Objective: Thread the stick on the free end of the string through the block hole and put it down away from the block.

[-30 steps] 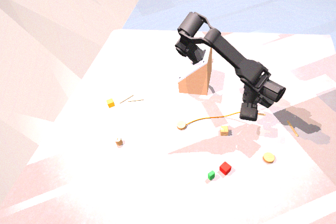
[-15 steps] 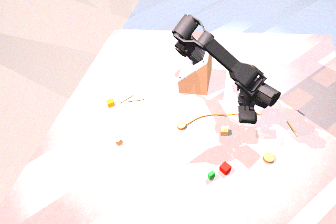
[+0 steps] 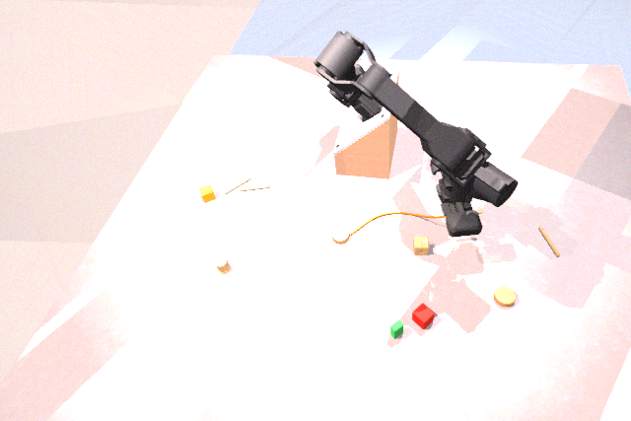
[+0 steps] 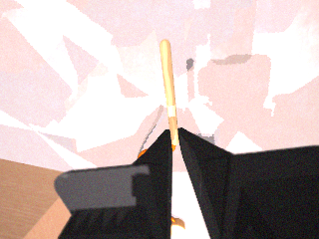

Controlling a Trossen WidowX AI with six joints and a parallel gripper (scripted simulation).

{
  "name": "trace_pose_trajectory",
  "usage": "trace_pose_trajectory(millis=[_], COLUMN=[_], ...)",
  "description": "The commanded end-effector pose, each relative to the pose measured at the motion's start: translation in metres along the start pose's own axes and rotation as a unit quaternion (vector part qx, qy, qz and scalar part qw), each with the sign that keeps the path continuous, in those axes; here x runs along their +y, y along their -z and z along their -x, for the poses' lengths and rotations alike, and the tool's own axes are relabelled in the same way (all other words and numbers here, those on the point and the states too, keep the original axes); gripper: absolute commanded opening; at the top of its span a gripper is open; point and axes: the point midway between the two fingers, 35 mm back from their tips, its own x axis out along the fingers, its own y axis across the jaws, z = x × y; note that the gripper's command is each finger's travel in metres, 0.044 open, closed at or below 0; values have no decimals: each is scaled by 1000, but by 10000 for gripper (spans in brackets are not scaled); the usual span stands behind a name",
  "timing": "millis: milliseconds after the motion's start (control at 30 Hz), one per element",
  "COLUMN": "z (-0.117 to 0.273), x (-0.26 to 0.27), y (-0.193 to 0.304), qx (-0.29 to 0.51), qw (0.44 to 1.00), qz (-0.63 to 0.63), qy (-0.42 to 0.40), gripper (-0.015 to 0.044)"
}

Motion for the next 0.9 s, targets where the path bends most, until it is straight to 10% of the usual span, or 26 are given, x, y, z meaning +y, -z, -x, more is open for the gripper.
trace_pose_trajectory(millis=[0, 867], z=[1, 2], x=[-2, -9], y=[6, 38], qx=[2, -4], qw=[1000, 982], qz=[27, 188], qy=[-4, -30], gripper=[0, 0])
